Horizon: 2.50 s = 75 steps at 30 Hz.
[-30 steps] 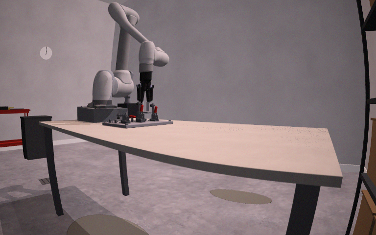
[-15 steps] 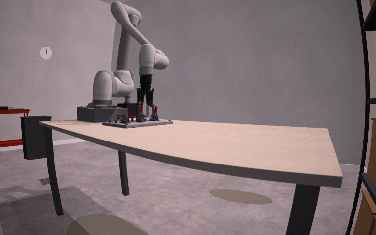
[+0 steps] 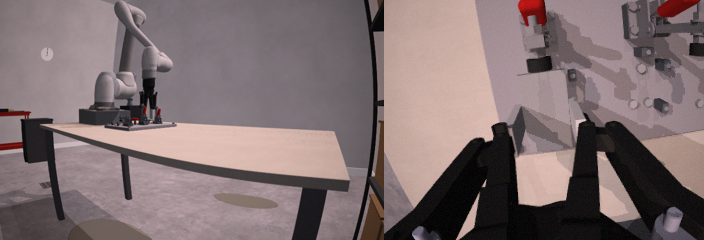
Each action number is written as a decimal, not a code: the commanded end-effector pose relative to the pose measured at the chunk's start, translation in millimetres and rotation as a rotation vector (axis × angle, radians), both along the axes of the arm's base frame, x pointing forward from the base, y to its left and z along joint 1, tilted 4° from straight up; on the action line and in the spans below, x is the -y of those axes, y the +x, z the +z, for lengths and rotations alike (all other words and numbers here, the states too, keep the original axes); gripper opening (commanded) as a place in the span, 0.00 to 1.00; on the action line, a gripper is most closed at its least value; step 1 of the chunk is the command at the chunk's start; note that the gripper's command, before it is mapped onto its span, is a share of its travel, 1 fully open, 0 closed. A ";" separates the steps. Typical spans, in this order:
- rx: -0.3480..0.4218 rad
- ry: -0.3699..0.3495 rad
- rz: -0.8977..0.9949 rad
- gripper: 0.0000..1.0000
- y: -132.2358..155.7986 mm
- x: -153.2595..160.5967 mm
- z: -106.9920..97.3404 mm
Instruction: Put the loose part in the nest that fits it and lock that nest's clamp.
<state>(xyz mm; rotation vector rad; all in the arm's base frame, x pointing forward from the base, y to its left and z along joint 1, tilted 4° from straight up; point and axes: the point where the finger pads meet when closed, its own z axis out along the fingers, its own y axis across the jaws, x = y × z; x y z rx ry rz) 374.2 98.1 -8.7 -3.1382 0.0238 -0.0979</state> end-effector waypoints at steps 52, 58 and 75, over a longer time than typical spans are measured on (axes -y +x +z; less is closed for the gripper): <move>0.000 0.000 0.000 0.10 1.9 1.5 -6.1; 0.000 0.000 0.000 0.10 1.9 1.5 -6.1; 0.000 0.000 0.000 0.10 4.0 3.6 -5.9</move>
